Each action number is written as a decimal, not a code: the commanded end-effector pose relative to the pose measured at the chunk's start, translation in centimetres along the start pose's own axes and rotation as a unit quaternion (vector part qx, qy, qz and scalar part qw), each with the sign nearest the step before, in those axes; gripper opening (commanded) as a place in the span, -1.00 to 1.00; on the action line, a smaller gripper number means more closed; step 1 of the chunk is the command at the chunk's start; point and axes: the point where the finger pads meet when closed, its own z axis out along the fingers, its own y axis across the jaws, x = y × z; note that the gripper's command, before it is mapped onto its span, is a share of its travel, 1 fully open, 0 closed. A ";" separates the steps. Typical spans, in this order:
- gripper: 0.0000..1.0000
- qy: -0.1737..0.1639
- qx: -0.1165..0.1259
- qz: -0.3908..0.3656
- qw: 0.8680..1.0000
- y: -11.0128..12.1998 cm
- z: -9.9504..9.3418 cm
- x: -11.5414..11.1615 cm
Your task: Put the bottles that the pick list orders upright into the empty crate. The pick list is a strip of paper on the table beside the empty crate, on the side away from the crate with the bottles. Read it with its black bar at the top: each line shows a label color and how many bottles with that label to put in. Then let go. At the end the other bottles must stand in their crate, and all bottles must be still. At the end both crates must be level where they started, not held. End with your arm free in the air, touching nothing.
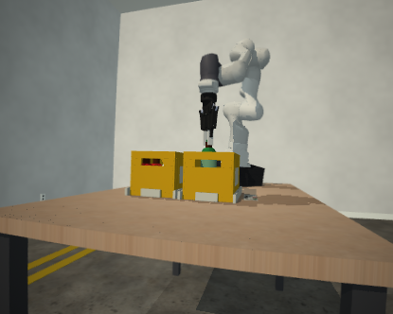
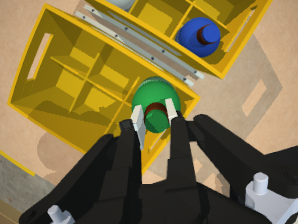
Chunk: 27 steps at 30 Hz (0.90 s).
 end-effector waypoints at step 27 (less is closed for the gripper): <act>-1.00 0.008 0.004 -0.004 1.000 -0.4 2.2 0.5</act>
